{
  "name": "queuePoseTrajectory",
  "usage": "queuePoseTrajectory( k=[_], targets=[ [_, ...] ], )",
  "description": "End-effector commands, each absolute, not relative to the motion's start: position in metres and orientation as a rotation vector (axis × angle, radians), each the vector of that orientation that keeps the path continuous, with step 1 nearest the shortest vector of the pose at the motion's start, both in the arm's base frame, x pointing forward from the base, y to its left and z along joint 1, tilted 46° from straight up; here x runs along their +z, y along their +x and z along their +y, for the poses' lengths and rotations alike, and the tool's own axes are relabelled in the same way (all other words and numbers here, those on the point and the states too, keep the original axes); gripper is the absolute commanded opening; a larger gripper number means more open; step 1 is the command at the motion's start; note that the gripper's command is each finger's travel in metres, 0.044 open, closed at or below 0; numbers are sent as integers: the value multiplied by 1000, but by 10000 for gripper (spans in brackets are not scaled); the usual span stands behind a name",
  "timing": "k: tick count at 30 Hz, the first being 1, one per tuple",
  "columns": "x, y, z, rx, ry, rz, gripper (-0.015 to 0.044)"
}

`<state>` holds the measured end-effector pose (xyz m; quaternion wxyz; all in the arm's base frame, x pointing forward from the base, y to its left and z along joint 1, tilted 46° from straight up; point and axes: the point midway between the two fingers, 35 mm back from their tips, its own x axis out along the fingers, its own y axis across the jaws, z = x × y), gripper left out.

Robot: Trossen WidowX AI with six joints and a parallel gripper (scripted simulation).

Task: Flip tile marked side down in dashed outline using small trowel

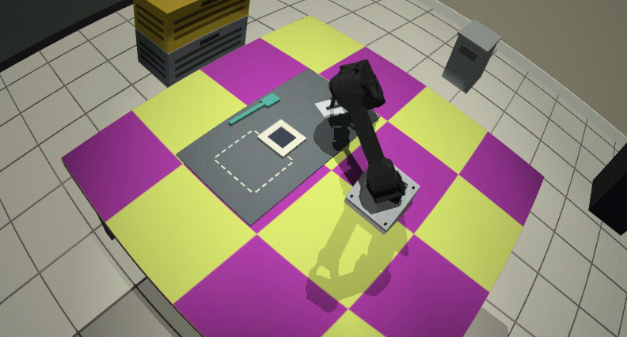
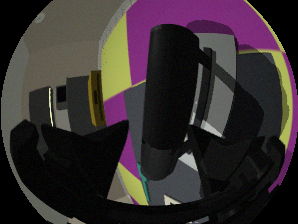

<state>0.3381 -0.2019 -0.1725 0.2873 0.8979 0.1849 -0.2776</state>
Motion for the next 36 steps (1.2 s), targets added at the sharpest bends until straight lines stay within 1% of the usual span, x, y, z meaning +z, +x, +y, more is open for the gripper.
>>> queuePoseTrajectory(
  k=[1, 6, 12, 33, 36],
  targets=[
    [-180, 344, -199, -749, 2404, 494, 300],
    [-183, 348, -198, -748, 2405, 493, 300],
    [-183, 348, -198, -748, 2405, 493, 142],
    [-183, 348, -198, -748, 2405, 493, 3],
    [-176, 347, -206, -748, 2404, 494, 0]
  ],
)
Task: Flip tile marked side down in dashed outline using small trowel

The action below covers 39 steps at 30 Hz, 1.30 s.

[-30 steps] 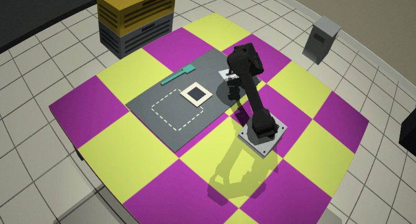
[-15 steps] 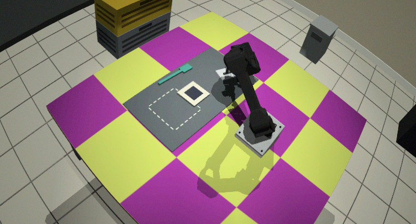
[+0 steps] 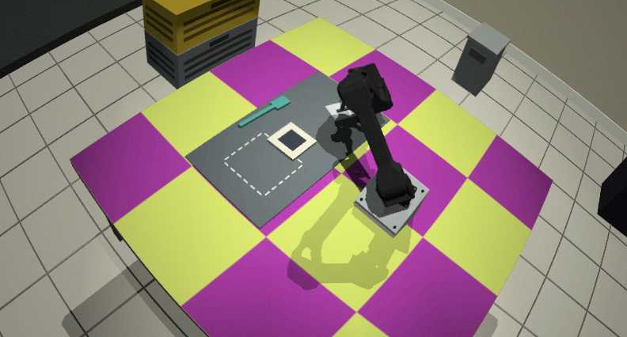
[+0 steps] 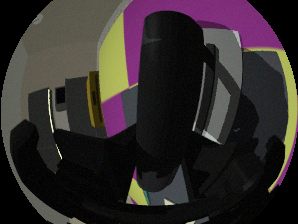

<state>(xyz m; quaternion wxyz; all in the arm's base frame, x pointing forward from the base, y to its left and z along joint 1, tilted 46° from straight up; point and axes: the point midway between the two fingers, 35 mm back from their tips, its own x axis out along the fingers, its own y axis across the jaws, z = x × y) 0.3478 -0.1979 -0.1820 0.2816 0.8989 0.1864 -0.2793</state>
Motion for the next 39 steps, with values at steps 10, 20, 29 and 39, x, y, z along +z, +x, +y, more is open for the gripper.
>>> queuePoseTrajectory(
  k=[10, 20, 29, 39],
  targets=[
    [-140, 341, -240, -744, 2403, 496, 0],
    [-99, 368, -196, -541, 2294, 569, 0],
    [-65, 383, -154, -367, 2200, 628, 0],
    [-65, 383, -153, -367, 2200, 628, 0]
  ],
)
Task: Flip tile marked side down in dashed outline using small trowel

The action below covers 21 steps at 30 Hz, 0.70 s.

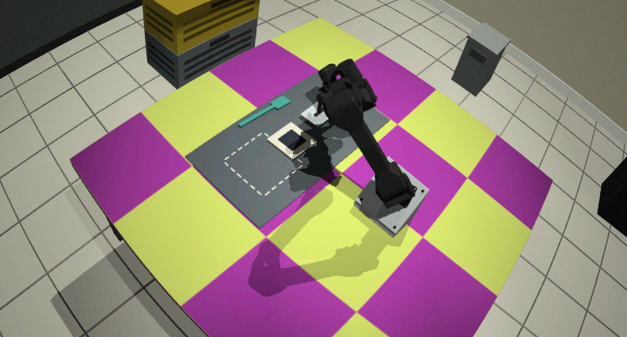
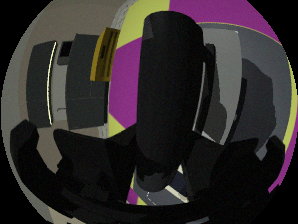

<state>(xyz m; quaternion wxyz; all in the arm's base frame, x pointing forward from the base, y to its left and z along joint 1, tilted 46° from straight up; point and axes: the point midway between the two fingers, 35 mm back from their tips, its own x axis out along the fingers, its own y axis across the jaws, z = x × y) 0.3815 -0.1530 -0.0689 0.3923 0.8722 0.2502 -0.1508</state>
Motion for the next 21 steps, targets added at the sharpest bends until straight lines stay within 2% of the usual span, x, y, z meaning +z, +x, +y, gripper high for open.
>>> queuePoseTrajectory(
  k=[1, 21],
  targets=[
    [-66, 383, -152, -367, 2200, 628, 0],
    [-88, 386, -128, -367, 2201, 629, 0]
  ],
)
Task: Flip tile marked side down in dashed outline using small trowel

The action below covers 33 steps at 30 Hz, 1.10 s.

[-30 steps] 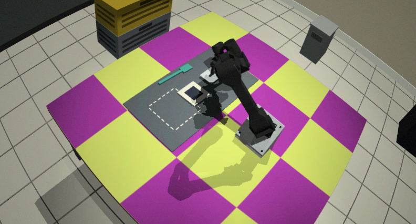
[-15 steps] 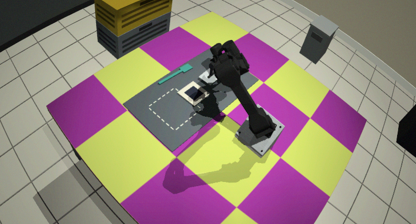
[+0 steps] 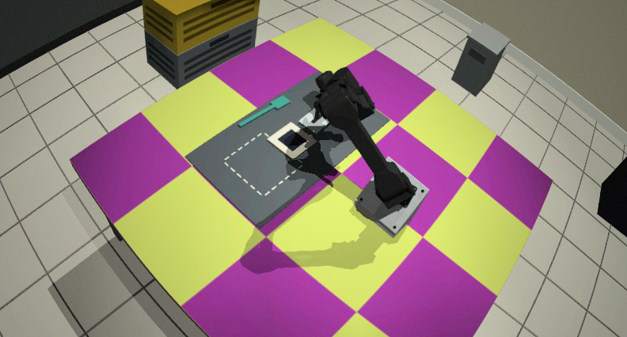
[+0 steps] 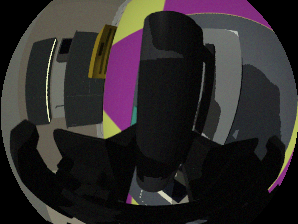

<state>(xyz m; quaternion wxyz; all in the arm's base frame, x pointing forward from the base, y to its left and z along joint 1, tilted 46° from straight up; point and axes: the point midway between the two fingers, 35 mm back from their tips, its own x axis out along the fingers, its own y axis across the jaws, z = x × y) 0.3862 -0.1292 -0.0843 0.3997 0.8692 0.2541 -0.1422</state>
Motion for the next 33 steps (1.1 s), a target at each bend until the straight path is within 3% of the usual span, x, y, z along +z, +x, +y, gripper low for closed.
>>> queuePoseTrajectory(
  k=[1, 33],
  targets=[
    [-89, 386, -127, -367, 2202, 629, 0],
    [-60, 389, -93, -367, 2203, 631, 0]
  ],
)
